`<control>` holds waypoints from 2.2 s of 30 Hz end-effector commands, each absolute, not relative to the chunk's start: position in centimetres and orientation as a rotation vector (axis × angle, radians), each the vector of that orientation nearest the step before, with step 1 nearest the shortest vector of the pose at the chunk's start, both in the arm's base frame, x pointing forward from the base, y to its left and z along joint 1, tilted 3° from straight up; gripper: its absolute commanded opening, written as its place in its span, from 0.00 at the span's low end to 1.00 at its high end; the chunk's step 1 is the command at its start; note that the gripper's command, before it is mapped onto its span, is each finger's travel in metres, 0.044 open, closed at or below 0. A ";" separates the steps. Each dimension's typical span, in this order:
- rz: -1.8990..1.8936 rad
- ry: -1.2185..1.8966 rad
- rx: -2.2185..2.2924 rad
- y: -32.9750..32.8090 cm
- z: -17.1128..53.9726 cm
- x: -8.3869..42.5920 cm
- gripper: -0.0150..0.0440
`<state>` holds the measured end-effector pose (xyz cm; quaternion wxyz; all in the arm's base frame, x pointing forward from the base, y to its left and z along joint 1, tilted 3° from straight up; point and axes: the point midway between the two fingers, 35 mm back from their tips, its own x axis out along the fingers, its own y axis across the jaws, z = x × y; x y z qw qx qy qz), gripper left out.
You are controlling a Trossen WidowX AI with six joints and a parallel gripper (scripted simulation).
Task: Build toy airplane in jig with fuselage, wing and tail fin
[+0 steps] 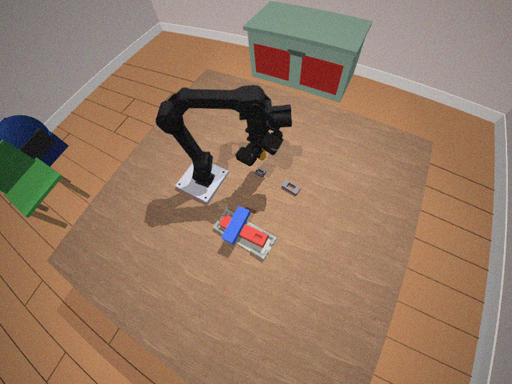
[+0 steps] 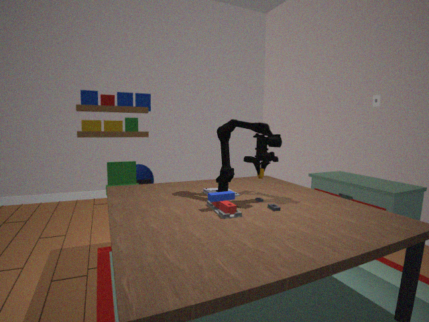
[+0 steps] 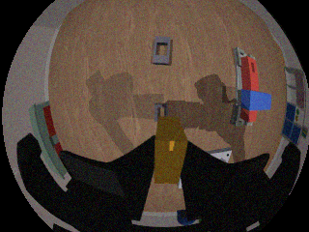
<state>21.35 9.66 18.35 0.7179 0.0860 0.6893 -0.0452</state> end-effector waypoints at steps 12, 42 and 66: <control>-0.089 1.526 0.176 7.4 17.8 24.1 0.25; -0.081 1.523 0.156 0.8 16.4 28.5 0.25; -0.065 1.523 0.131 -5.7 15.0 30.5 0.25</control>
